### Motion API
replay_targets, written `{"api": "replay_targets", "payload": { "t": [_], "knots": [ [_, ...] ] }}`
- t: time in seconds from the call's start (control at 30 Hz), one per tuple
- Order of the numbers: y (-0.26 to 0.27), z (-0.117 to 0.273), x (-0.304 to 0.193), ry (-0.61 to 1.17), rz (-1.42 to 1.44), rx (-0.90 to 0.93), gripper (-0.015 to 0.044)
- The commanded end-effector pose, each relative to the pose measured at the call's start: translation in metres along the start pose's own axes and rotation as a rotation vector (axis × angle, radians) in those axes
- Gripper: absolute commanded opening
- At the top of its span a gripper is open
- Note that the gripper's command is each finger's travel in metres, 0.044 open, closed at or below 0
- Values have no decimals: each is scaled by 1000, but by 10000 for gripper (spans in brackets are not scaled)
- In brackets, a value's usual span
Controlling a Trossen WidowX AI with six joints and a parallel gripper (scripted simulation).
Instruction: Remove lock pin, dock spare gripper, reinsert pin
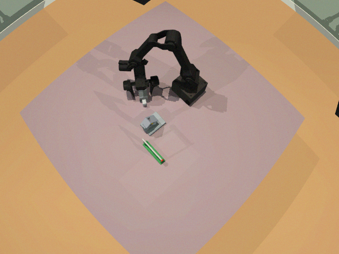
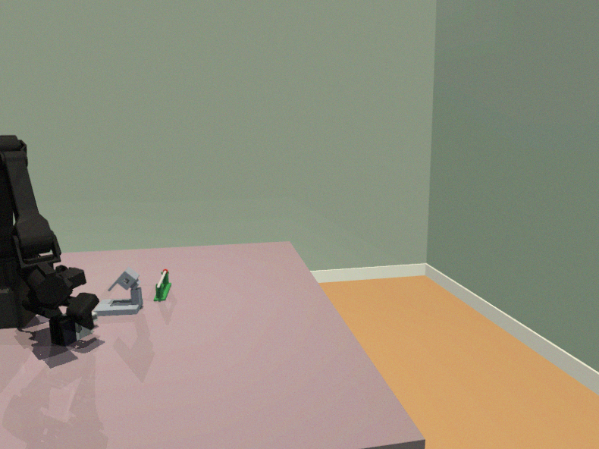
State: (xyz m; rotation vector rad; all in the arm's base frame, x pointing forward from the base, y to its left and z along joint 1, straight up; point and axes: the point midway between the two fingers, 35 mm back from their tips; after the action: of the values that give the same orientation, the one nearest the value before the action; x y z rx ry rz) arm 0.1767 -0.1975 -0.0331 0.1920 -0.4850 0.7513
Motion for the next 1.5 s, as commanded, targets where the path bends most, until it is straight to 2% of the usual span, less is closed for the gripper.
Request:
{"api": "replay_targets", "payload": {
  "t": [0.0,0.27,0.57,0.83,1.03,1.47],
  "knots": [
    [3,-9,-3,-7,-9,11,440],
    [3,-11,-4,-7,-9,11,440],
    [3,-11,-4,-7,-9,11,204],
    [3,-11,-4,-7,-9,11,150],
    [0,-1,1,-7,-9,11,0],
    [-2,54,31,-7,-9,10,0]
  ]
}}
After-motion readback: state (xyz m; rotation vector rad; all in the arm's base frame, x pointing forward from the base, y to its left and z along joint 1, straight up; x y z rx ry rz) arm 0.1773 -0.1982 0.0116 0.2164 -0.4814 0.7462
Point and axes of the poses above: the point midway between the two fingers, 35 mm back from their tips, its own z axis back along the fingers, its own y axis across the jaws, x = y × z, and after that the axes turned 4 degrees about -z, right-handed
